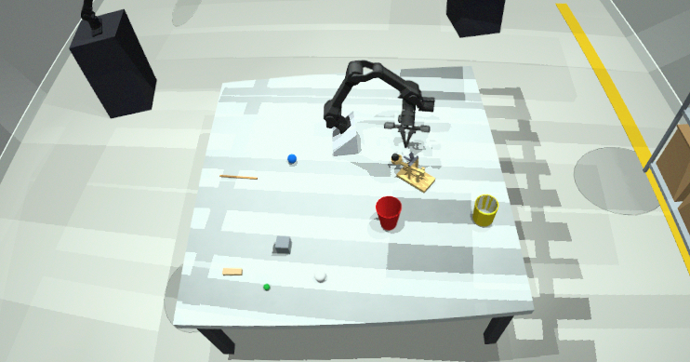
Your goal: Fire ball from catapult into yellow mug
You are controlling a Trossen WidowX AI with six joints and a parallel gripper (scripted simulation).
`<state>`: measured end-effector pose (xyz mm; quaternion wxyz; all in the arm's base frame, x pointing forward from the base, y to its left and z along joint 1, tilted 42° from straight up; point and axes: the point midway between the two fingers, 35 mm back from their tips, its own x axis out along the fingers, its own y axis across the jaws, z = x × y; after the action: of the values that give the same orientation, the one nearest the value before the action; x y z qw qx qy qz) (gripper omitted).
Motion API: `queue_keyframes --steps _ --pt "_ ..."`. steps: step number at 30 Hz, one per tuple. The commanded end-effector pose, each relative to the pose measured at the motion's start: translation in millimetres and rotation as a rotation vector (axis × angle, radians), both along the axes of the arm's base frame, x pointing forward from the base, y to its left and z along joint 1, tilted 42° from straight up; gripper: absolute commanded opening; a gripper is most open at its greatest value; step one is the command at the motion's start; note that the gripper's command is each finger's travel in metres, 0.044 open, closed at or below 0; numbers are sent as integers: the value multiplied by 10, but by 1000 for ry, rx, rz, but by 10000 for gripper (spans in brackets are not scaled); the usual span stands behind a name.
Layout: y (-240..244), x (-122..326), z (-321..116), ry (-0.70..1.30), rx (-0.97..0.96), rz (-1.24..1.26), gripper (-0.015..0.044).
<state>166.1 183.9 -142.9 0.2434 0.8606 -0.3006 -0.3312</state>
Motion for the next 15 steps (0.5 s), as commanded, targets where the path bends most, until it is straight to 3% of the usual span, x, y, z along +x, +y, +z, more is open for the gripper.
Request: queue_keyframes --steps 1,15 --pt "-68 -4 -54 2 -12 5 0" --pt "-229 -25 -221 2 -12 5 0"
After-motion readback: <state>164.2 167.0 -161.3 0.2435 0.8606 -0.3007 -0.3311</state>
